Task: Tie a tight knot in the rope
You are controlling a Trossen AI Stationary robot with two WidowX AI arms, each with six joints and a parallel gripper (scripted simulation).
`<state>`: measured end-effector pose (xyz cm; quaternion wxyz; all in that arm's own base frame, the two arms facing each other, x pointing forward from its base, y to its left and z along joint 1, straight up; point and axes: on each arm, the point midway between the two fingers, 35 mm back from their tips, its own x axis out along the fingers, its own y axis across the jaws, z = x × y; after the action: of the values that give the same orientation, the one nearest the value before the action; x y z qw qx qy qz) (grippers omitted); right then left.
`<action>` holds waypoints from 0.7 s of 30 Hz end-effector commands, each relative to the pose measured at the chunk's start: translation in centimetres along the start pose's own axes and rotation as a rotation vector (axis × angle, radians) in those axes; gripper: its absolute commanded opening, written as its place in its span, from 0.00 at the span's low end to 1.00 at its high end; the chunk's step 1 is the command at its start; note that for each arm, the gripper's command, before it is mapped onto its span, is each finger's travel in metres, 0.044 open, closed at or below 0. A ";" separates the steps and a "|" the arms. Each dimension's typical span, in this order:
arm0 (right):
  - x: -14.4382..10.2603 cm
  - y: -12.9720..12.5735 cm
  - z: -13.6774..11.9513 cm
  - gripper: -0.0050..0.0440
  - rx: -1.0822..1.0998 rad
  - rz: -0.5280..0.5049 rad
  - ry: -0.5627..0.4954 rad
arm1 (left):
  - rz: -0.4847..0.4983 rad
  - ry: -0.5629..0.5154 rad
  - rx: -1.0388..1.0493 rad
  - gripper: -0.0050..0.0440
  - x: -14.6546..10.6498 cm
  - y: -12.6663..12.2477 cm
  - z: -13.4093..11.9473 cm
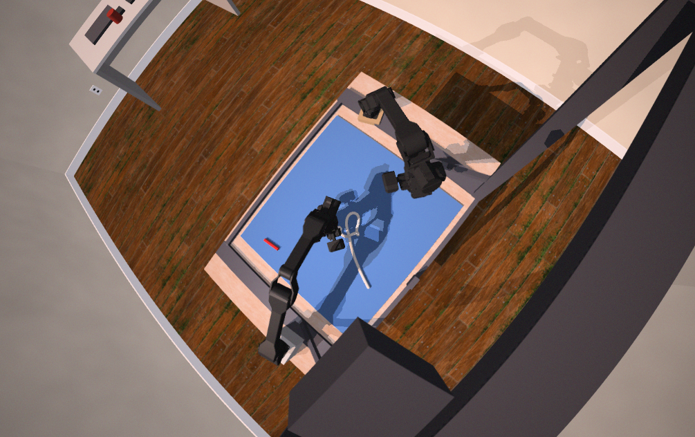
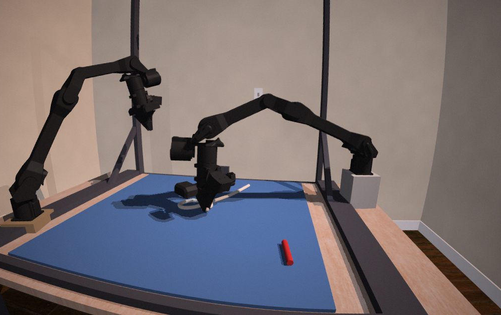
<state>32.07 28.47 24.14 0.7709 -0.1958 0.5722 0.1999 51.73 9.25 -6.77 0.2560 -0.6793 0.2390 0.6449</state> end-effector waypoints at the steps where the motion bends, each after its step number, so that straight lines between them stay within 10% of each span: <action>1: -1.1 -0.2 0.1 0.31 0.007 0.002 -0.029 | -0.046 0.033 -0.002 0.17 -1.8 -0.6 -1.2; 21: -1.1 -0.2 0.1 0.31 0.007 0.002 -0.029 | -0.062 0.047 -0.002 0.17 -1.8 -0.5 -2.1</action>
<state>32.07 28.47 24.14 0.7709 -0.1958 0.5722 0.1999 52.66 8.08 -6.73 0.2625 -0.6885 0.2346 0.6340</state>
